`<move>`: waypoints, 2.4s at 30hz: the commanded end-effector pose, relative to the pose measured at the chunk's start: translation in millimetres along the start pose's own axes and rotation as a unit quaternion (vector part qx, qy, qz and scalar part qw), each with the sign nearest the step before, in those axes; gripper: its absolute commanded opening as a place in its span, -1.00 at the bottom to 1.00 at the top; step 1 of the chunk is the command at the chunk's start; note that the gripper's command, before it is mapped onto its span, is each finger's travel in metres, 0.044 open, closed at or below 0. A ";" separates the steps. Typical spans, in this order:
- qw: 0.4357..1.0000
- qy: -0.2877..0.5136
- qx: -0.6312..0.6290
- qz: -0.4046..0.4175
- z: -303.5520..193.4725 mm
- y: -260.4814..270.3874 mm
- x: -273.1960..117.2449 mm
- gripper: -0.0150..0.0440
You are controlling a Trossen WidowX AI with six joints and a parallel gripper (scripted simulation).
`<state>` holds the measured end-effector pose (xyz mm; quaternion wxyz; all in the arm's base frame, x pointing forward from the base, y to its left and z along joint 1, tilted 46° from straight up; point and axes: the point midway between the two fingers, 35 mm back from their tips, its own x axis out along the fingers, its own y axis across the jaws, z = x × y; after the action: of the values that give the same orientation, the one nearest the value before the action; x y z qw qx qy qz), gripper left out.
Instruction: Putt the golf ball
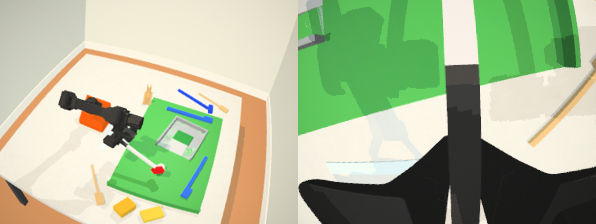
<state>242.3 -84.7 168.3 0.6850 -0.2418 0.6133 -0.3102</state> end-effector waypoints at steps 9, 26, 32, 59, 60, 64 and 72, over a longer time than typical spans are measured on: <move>1.000 -0.004 0.002 -0.002 0.3 -1.7 16.1 -0.49; 1.000 -0.003 0.002 -0.002 -0.1 -1.9 34.0 -0.49; 1.000 -0.003 0.002 -0.002 -0.1 -1.9 34.0 -0.49; 1.000 -0.002 0.001 0.006 7.5 62.1 39.0 -0.49; 1.000 -0.002 0.001 0.005 5.9 75.7 38.7 -0.49; 1.000 -0.004 0.002 -0.001 -0.6 106.5 37.8 -0.49; 1.000 -0.004 0.001 0.001 0.4 107.4 25.5 -0.49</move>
<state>256.6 -38.6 71.5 0.6855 -0.2424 0.6124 -0.3104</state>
